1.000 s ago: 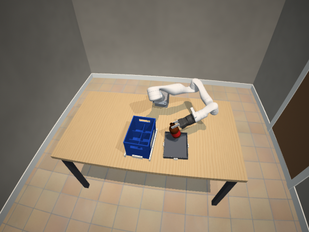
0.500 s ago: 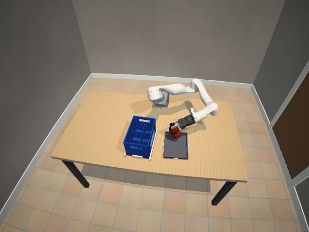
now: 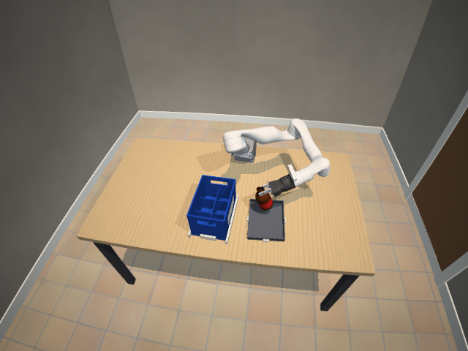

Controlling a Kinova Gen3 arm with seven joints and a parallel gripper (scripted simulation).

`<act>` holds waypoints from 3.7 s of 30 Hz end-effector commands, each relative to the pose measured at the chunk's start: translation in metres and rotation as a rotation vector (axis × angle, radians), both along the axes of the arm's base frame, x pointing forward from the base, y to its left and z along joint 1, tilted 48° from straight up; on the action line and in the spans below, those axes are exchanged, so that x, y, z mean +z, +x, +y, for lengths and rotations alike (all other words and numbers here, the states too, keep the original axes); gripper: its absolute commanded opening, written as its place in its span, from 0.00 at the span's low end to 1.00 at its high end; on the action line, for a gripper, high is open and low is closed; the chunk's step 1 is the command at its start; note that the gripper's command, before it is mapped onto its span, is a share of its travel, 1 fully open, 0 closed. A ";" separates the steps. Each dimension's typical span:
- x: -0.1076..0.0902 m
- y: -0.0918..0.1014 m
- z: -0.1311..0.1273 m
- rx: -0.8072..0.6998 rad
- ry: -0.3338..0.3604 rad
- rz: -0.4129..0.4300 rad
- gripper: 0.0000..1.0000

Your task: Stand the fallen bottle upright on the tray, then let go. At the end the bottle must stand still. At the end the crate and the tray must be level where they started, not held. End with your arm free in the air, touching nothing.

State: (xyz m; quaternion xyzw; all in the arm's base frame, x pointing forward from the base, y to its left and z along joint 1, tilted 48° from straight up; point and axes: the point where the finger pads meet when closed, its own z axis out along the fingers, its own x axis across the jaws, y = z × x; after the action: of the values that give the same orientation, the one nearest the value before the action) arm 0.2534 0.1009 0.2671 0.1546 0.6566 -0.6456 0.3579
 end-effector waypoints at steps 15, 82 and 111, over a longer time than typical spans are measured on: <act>-0.013 0.017 -0.003 0.011 -0.002 -0.006 0.00; -0.029 0.035 -0.008 0.011 -0.001 -0.006 0.00; -0.030 0.036 -0.008 0.011 -0.001 -0.006 0.00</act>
State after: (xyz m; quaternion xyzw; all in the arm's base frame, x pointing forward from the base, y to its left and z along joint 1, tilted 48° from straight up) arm 0.2845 0.0919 0.2390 0.1546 0.6554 -0.6466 0.3584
